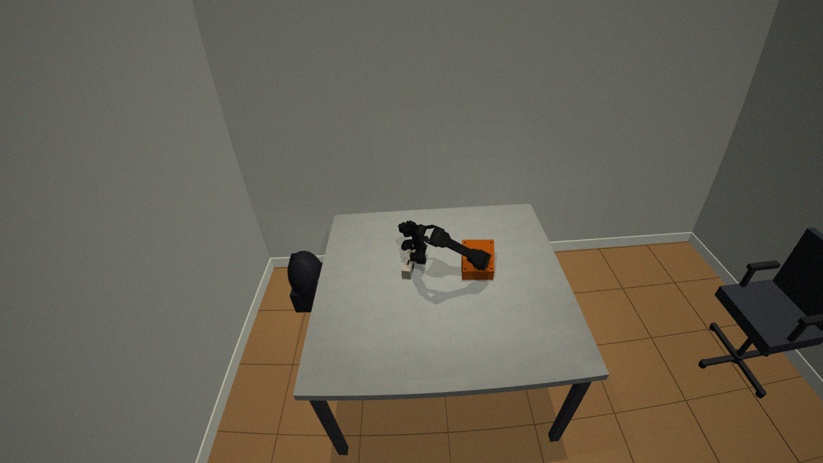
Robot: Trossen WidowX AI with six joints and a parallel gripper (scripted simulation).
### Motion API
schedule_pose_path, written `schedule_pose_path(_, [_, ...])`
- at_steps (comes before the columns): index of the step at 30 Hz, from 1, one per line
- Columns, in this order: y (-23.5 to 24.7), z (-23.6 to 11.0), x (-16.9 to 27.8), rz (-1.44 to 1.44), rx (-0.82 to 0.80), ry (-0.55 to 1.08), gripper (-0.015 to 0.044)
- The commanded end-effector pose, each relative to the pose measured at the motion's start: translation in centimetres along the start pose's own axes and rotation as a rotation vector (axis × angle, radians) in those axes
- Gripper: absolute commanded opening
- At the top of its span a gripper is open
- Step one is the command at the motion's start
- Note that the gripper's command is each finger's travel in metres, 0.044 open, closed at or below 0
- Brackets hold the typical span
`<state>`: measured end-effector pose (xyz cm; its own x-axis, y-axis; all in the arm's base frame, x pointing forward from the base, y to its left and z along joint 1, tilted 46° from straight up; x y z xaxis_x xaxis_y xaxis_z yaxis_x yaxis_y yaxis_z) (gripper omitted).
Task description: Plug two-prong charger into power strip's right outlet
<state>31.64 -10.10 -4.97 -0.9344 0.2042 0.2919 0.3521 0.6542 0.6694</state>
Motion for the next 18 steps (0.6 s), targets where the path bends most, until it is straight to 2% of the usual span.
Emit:
schedule_pose_path(1, [0.24,-0.23,-0.8,-0.016,0.0,-0.021,0.0])
schedule_pose_path(18, [0.4,-0.35,-1.46,-0.016,0.0,-0.021,0.0])
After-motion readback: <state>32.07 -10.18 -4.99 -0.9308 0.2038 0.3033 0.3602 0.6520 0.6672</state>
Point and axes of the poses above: the point midway between the two fingers, 35 mm back from their tips, its own z axis out along the fingers, its own y axis across the jaws, x = y × z, the point moved 7 cm from there along -z, back along the fingers, and after that the axes turned 11 degrees about z, right-handed, at the moved point
